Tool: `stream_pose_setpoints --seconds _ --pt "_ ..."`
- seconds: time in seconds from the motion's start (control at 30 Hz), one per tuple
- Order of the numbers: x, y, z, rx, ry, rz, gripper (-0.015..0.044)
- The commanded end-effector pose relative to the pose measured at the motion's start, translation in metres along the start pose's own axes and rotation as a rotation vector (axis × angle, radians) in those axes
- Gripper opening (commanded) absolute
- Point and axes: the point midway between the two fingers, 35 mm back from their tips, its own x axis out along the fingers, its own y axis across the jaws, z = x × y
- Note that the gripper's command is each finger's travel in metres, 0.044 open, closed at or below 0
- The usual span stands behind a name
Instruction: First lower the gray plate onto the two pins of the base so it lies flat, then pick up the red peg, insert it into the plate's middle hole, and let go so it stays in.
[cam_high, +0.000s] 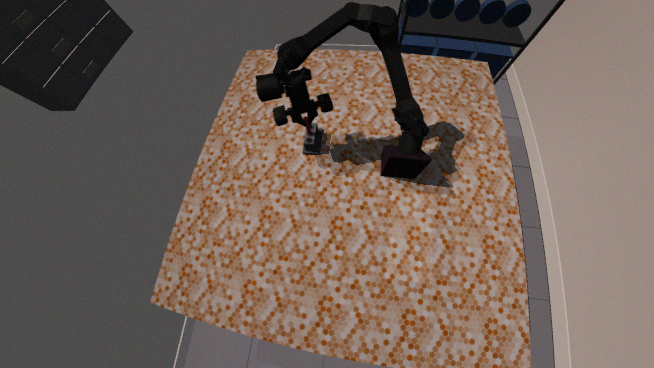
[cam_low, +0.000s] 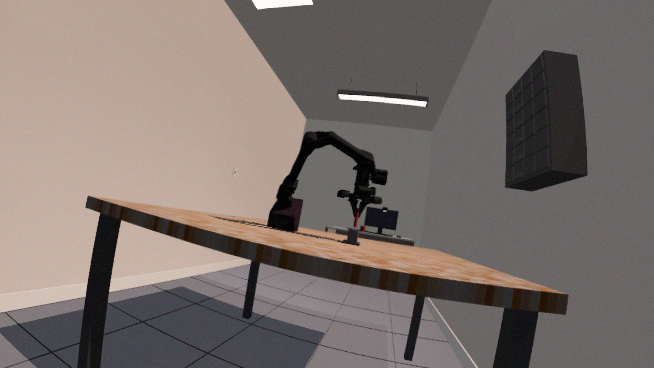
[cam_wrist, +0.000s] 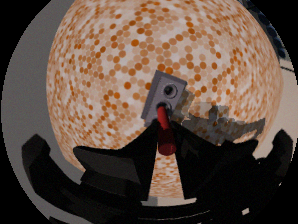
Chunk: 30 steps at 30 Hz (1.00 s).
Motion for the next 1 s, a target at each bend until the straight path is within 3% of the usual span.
stream_pose_setpoints --seconds 0.0,0.97 --pt "0.0058 -0.0007 -0.0002 -0.008 -0.003 -0.004 0.0000" --pt "0.0145 -0.0003 -0.0002 0.002 -0.001 0.001 0.0000"
